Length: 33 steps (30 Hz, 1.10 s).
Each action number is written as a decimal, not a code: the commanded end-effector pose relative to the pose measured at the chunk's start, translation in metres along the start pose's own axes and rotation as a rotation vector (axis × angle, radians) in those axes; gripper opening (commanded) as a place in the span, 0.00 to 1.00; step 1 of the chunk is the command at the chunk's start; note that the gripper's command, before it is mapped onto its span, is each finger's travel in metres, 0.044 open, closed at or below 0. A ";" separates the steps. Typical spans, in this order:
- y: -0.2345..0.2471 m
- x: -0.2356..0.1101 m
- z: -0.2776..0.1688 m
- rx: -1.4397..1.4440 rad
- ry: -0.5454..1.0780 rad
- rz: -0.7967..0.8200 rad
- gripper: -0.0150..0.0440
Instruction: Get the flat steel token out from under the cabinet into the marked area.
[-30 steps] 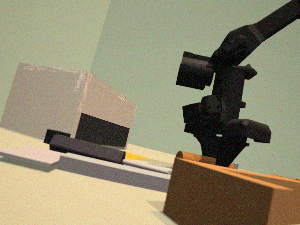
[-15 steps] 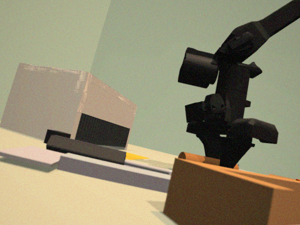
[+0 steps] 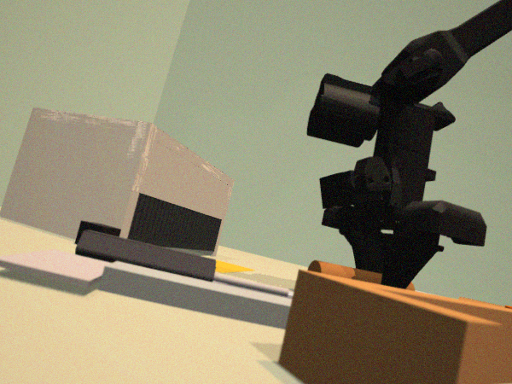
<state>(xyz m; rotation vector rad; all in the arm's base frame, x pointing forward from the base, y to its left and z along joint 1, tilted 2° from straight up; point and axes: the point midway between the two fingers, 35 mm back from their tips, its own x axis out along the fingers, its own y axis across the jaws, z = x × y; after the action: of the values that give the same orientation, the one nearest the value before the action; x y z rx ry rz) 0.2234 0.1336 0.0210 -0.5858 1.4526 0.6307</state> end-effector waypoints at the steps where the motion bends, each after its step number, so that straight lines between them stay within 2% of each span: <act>1: 0.005 0.000 0.001 -0.010 -0.002 0.003 0.25; 33: 0.024 0.000 0.004 -0.010 -0.003 0.005 0.25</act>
<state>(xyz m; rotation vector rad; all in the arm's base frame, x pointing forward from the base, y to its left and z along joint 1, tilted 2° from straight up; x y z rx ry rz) 0.2116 0.1504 0.0215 -0.5832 1.4531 0.6297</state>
